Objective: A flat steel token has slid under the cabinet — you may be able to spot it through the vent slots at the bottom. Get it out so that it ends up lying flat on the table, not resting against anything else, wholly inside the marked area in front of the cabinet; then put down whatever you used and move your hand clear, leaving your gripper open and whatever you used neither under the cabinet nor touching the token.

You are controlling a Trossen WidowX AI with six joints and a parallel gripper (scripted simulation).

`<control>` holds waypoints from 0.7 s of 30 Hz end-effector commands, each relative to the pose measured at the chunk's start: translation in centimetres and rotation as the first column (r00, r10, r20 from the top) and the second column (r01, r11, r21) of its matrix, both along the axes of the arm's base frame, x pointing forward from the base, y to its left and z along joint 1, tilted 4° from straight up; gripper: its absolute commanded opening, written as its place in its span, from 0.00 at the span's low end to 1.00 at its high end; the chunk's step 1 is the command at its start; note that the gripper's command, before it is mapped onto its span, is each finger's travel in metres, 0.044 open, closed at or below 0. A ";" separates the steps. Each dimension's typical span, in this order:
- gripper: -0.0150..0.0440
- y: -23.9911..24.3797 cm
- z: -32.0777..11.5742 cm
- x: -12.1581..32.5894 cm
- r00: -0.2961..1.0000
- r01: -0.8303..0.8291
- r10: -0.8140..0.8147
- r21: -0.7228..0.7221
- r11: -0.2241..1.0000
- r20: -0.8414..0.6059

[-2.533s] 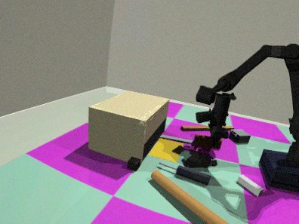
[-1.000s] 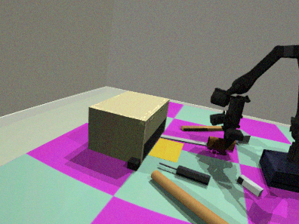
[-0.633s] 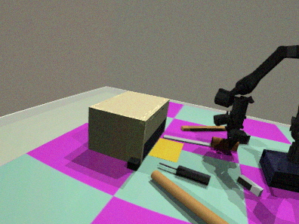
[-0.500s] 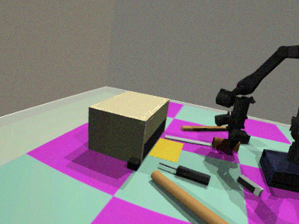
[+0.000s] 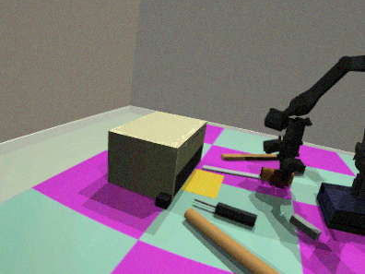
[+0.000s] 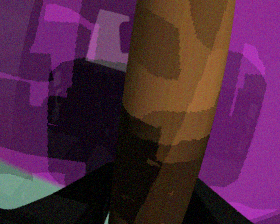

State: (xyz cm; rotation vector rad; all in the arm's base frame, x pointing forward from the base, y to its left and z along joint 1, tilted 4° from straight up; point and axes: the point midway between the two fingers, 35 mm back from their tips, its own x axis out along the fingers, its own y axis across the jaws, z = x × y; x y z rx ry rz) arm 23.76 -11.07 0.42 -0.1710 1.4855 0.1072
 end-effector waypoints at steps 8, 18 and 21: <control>0.43 -0.4 0.1 -0.2 1.000 -0.006 0.006 -0.001 1.000 -0.002; 0.64 -0.4 0.1 -0.2 1.000 -0.006 0.006 -0.002 1.000 -0.001; 0.71 -0.4 0.1 -0.2 1.000 -0.006 0.006 -0.003 1.000 0.001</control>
